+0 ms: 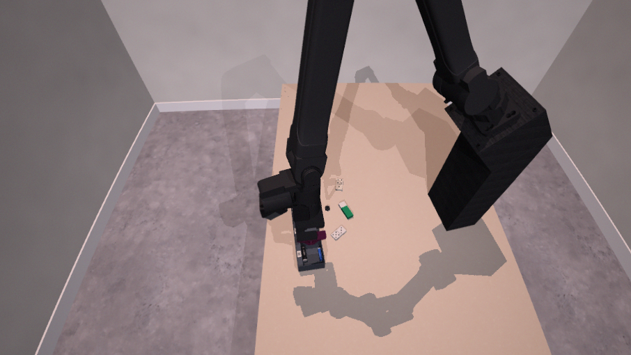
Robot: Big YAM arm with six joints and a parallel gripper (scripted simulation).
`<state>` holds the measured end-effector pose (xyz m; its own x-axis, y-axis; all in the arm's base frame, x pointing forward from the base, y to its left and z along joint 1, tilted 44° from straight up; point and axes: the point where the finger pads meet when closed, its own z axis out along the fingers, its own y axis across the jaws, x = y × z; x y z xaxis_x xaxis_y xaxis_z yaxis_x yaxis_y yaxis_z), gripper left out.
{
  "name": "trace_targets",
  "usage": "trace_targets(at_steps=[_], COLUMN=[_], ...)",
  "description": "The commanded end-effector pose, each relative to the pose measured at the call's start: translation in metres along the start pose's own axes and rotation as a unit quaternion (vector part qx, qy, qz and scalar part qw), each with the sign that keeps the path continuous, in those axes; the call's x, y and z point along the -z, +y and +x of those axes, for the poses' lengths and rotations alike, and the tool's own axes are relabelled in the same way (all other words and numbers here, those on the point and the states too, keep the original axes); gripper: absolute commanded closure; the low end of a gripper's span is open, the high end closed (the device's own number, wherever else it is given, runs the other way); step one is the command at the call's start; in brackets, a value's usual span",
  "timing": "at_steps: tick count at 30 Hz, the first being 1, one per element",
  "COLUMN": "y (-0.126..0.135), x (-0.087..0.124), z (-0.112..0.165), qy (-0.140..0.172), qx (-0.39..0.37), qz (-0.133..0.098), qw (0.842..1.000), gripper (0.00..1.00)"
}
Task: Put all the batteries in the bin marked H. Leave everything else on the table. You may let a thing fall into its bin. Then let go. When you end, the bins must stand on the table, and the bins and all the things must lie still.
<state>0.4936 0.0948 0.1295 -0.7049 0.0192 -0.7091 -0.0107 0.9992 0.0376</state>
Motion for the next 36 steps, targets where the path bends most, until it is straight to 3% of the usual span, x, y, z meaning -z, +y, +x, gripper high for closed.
trace_targets(at_steps=[1,36], y=[-0.0029,-0.0072], x=[-0.0064,-0.0095], z=[0.0085,0.0126], qy=[0.005,0.005], qx=[-0.003,-0.002], qz=[0.003,0.004], qw=[1.0,1.0], gripper=[0.0,0.0])
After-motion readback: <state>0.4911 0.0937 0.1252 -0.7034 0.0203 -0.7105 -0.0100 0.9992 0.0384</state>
